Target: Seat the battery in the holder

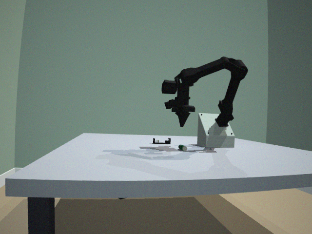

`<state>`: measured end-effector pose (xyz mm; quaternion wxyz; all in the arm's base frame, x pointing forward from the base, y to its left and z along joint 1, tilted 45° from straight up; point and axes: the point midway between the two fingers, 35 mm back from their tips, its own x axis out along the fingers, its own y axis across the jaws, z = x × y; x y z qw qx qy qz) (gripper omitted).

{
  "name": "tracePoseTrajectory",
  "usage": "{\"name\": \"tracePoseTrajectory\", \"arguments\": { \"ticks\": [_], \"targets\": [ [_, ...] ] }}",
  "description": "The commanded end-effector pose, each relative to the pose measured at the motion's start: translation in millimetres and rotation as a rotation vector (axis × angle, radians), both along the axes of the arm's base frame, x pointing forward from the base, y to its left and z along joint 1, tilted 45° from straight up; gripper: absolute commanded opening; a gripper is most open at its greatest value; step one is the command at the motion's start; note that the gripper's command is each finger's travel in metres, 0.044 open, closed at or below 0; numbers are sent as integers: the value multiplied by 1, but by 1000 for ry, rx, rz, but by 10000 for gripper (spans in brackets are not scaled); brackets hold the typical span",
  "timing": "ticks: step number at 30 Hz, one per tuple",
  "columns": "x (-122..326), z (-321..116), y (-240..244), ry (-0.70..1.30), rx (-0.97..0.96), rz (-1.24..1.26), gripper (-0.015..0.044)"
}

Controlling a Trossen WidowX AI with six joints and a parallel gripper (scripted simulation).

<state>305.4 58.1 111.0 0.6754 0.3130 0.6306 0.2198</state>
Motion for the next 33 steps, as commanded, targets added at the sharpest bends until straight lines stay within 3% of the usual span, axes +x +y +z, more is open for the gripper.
{"name": "tracePoseTrajectory", "arguments": {
  "ticks": [1, 11, 13, 20, 30, 33],
  "targets": [
    [-2, 13, -5, -11, 2, 7, 0],
    [-2, 11, -5, -6, 1, 3, 0],
    [-2, 10, -3, 30, 6, -34, 52],
    [3, -2, 18, 414, 65, -432, 236],
    [7, -18, 51, 982, 161, -1013, 236],
    [7, -20, 56, 1066, 176, -1097, 236]
  ]
}}
